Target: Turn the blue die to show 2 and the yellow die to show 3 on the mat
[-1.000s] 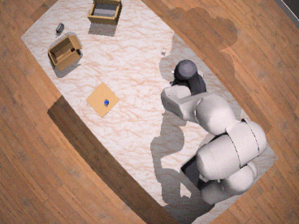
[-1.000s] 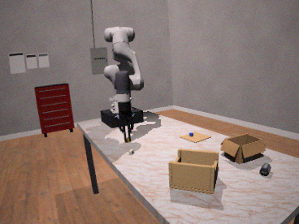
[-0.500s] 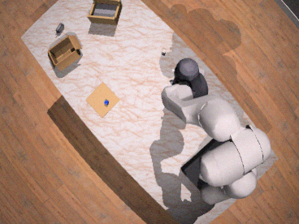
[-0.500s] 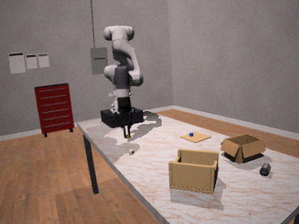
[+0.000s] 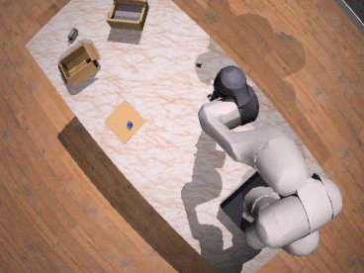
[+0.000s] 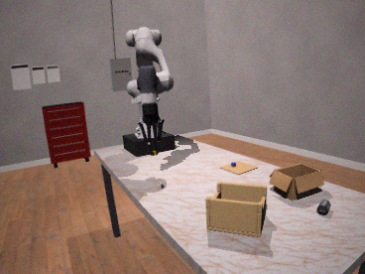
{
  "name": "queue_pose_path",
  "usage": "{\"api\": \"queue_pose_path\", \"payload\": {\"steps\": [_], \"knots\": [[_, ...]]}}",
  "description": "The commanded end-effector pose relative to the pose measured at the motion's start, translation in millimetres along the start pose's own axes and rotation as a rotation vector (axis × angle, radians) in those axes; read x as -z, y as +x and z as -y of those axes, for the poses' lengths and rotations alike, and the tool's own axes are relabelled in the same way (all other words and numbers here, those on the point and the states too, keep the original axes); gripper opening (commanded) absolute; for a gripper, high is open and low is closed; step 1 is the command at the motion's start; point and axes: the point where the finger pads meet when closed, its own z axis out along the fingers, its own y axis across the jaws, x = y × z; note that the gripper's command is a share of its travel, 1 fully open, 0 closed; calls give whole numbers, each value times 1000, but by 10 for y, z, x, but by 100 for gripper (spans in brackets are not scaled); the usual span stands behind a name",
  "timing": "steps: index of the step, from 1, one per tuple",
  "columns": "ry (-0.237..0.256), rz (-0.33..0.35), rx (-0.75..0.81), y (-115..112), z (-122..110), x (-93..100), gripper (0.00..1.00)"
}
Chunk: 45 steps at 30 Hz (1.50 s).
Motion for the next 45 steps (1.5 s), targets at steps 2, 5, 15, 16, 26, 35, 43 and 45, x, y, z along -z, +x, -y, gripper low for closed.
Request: {"api": "queue_pose_path", "payload": {"steps": [2,5,15,16,26,35,43,45], "knots": [[-3,-27,-12,89,-19,-12,18],[-3,-27,-12,89,-19,-12,18],[-6,-26,260,83,-47,-40,18],[-6,-26,260,83,-47,-40,18],[-8,-26,464,79,-68,-61,18],[-10,-26,599,77,-83,-75,18],[-12,-25,741,74,-98,-90,18],[-13,-25,773,74,-102,-94,18]]}}
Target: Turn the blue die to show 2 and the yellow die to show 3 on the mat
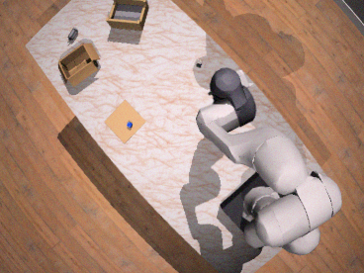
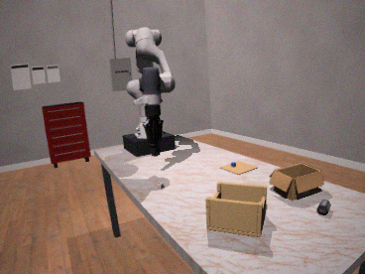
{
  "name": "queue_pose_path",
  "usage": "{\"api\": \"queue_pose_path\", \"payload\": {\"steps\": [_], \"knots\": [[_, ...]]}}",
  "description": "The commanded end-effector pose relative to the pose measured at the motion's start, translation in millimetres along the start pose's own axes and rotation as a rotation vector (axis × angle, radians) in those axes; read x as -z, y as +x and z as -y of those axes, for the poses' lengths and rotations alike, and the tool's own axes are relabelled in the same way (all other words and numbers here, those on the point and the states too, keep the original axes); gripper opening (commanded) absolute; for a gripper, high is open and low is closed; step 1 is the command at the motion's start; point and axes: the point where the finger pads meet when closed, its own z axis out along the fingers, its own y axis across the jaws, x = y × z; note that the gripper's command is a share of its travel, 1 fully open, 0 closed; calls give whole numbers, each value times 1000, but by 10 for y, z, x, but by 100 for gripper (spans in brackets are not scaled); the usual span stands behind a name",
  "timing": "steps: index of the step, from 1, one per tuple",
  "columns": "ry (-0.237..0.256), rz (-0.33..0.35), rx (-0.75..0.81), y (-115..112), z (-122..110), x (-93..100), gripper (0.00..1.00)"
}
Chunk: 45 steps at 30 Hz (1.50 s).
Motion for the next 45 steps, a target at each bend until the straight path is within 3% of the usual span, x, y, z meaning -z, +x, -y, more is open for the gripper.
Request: {"api": "queue_pose_path", "payload": {"steps": [1,8,14,22,24,45], "knots": [[-12,13,173,4,-6,-21,18],[-15,24,192,1,-12,-25,18],[-35,188,195,35,-9,-30,18],[-40,230,195,43,-7,-30,18],[-42,276,195,58,0,-32,18],[-67,450,196,116,8,-77,18]]}}
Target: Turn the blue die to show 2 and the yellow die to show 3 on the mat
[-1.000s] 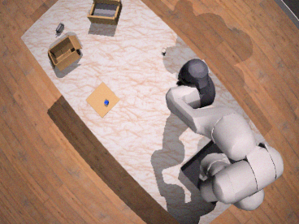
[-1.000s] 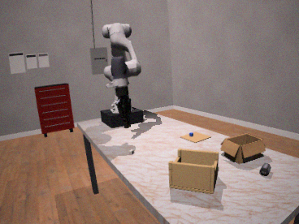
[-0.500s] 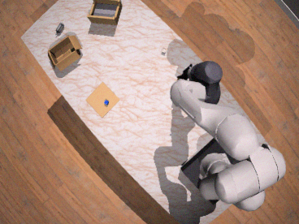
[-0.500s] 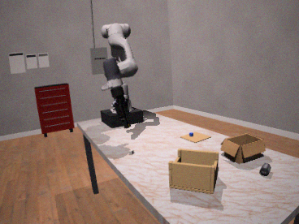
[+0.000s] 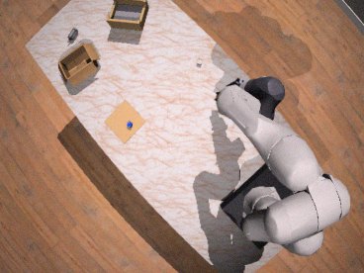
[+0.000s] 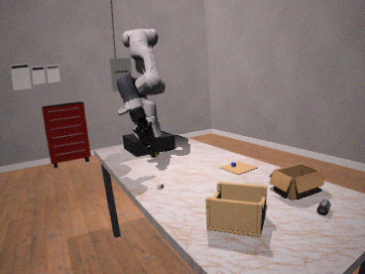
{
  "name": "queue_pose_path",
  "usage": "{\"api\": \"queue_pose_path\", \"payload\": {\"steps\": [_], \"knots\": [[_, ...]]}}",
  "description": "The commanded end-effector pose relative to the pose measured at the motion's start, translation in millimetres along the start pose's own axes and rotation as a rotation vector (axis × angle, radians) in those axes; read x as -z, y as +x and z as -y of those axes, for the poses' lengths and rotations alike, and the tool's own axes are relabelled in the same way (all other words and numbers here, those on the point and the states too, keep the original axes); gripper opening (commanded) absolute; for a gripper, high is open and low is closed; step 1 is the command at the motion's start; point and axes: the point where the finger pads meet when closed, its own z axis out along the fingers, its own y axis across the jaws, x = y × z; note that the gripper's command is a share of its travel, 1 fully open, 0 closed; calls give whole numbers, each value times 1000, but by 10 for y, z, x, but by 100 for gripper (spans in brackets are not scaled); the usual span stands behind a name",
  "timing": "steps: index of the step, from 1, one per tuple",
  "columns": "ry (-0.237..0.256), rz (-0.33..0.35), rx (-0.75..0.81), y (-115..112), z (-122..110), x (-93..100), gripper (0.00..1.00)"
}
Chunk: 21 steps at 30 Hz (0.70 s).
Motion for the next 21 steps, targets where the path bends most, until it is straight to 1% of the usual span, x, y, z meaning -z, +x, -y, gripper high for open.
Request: {"api": "queue_pose_path", "payload": {"steps": [1,8,11,12,13,17,21], "knots": [[-10,90,149,-10,-31,-16,18],[-12,160,151,-4,-22,-10,18],[-11,168,152,-6,-19,-8,18],[-20,207,152,15,-27,-18,18],[-22,221,152,20,-28,-20,18],[-23,249,153,26,-25,-21,18],[-29,308,154,42,-22,-26,18]]}}
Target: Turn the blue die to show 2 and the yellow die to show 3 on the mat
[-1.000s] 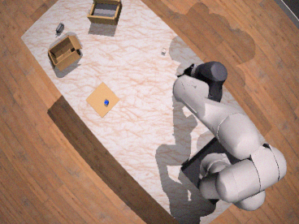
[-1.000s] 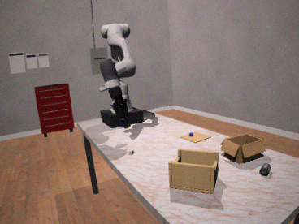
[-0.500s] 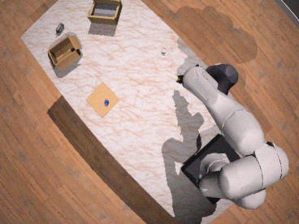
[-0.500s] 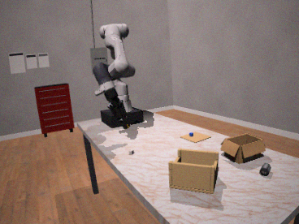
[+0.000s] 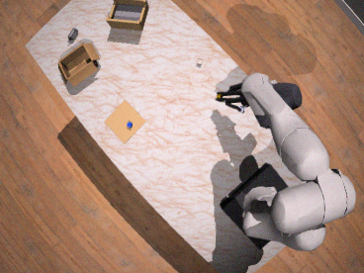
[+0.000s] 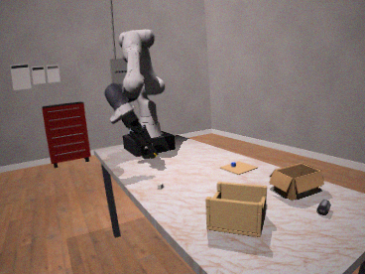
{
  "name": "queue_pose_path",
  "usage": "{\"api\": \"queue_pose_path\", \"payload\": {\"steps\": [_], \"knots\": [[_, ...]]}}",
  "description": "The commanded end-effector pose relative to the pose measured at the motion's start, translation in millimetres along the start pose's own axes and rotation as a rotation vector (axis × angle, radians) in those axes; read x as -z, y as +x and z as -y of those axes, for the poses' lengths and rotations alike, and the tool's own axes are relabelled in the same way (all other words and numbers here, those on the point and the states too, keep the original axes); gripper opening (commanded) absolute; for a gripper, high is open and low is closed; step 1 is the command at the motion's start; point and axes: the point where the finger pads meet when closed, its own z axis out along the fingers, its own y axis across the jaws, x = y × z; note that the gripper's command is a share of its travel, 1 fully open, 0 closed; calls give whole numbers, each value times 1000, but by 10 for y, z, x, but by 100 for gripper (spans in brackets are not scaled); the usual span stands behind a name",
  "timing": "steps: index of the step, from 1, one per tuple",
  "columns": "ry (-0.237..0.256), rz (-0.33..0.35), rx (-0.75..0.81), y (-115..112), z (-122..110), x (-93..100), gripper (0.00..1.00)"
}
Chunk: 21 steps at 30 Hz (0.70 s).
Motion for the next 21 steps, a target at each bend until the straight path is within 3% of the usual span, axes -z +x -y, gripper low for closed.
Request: {"api": "queue_pose_path", "payload": {"steps": [1,7,9,21], "knots": [[-7,96,146,-48,-51,-26,18],[-13,153,147,-31,-50,-28,18],[-18,212,148,-17,-45,-26,18],[-33,412,153,29,-28,-16,18]]}}
